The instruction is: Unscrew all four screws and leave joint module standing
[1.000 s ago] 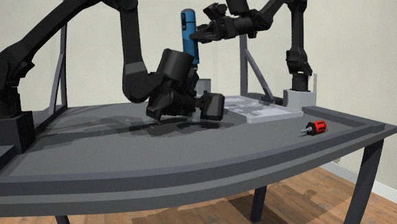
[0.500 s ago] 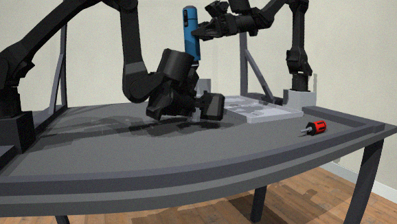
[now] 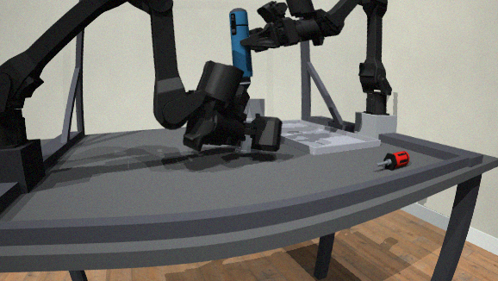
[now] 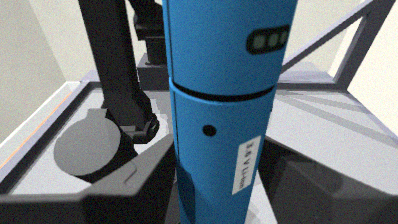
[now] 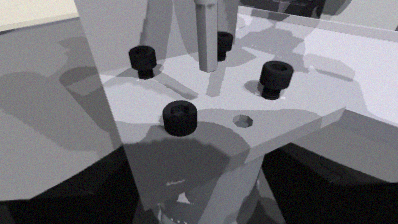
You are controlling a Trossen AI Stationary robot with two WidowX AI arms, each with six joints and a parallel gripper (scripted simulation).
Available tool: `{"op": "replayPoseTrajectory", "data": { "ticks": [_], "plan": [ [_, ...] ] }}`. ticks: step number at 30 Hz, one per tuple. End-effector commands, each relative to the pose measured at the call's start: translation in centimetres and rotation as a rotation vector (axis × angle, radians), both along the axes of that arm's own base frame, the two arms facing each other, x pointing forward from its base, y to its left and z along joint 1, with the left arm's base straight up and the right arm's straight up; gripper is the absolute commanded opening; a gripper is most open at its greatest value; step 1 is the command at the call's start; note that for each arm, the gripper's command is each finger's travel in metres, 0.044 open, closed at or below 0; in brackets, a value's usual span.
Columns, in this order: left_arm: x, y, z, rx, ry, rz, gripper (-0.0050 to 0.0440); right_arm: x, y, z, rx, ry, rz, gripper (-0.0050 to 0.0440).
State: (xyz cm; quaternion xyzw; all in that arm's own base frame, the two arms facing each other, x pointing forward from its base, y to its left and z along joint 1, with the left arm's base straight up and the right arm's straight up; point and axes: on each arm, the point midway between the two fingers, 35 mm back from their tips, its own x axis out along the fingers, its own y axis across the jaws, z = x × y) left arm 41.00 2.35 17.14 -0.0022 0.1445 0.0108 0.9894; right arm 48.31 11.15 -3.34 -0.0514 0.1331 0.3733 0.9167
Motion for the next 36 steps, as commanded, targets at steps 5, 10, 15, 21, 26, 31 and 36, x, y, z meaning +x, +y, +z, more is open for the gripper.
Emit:
{"op": "replayPoseTrajectory", "data": {
  "ticks": [5, 10, 15, 21, 26, 31, 36],
  "plan": [
    [0.6, -0.2, 2.3, 0.003, -0.106, -0.004, 0.0161, 0.6, 0.0, 1.5, 0.003, -0.037, 0.0, 0.0241],
    [0.6, -0.2, 1.6, 0.003, -0.097, -0.005, 0.0161, 0.6, 0.0, 1.5, 0.003, -0.037, 0.0, 0.0241],
    [0.4, -0.1, 1.5, 0.003, -0.102, -0.005, 0.0161, 0.6, 0.0, 1.5, 0.003, -0.037, 0.0, 0.0241],
    [0.4, 0.0, 0.3, 0.005, -0.088, -0.006, 0.0161, 0.6, 0.0, 1.5, 0.003, -0.037, 0.0, 0.0241],
    [0.4, 0.1, -0.5, 0.004, -0.084, -0.005, 0.0161, 0.6, 0.0, 1.5, 0.003, -0.037, 0.0, 0.0241],
    [0.5, 0.2, -0.6, 0.006, -0.09, -0.004, 0.0161, 0.6, 0.0, 1.5, 0.003, -0.037, 0.0, 0.0241],
    [0.4, 0.0, -1.2, 0.005, -0.084, -0.004, 0.0161, 0.6, 0.0, 1.5, 0.003, -0.037, 0.0, 0.0241]
  ]
}}
